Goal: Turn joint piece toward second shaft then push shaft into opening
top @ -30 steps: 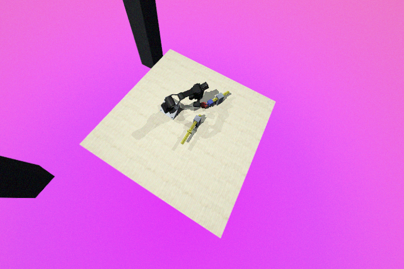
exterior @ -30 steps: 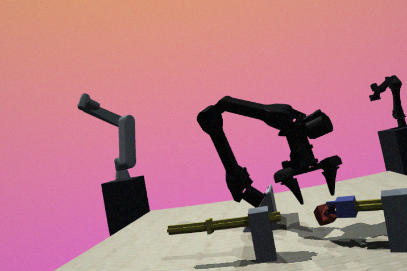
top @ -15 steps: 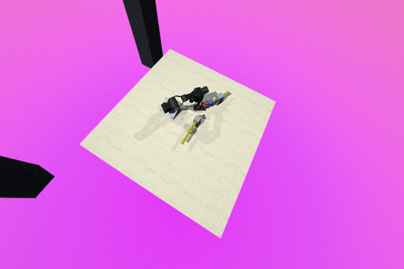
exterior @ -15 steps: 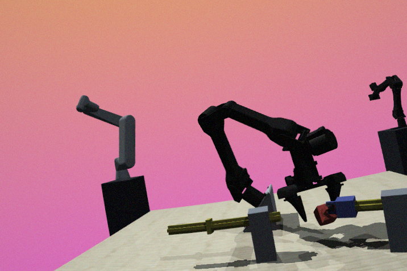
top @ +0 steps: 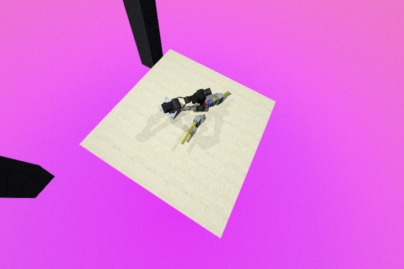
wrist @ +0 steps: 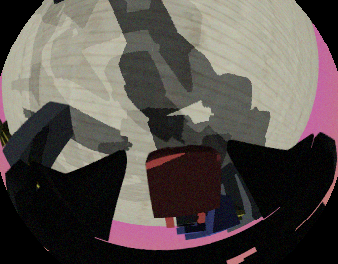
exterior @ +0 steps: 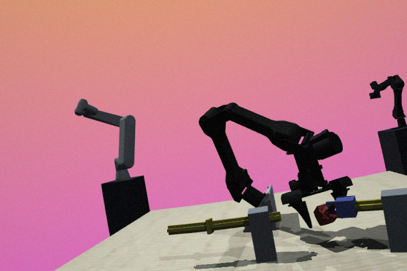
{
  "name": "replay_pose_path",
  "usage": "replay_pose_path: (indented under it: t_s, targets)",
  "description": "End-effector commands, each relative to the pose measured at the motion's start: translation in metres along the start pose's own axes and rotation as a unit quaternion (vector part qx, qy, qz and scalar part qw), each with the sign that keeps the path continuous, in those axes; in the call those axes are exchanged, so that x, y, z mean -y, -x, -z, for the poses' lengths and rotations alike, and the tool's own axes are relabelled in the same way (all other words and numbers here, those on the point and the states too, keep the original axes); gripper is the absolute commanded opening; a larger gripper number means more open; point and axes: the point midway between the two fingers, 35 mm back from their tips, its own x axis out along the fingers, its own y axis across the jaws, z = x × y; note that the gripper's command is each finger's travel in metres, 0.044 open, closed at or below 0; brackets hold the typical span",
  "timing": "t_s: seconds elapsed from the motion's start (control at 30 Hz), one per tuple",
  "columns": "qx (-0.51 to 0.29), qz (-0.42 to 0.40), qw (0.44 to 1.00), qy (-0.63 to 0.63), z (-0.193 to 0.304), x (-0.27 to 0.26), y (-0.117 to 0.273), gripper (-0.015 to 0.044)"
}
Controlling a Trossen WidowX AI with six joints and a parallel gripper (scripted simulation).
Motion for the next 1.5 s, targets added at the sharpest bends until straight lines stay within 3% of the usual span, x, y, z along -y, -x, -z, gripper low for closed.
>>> replay_pose_path:
  t_s: [0.0, 0.33, 0.67, 1.47]
  targets:
    - [0.002, -0.004, 1.000, 0.004, -0.001, -0.001, -0.008, 0.0440]
    - [0.002, -0.004, 1.000, 0.004, -0.002, -0.001, -0.022, 0.0440]
    - [0.002, -0.004, 1.000, 0.004, -0.002, -0.001, -0.022, 0.0182]
    - [0.002, -0.004, 1.000, 0.004, -0.002, -0.001, -0.022, 0.0182]
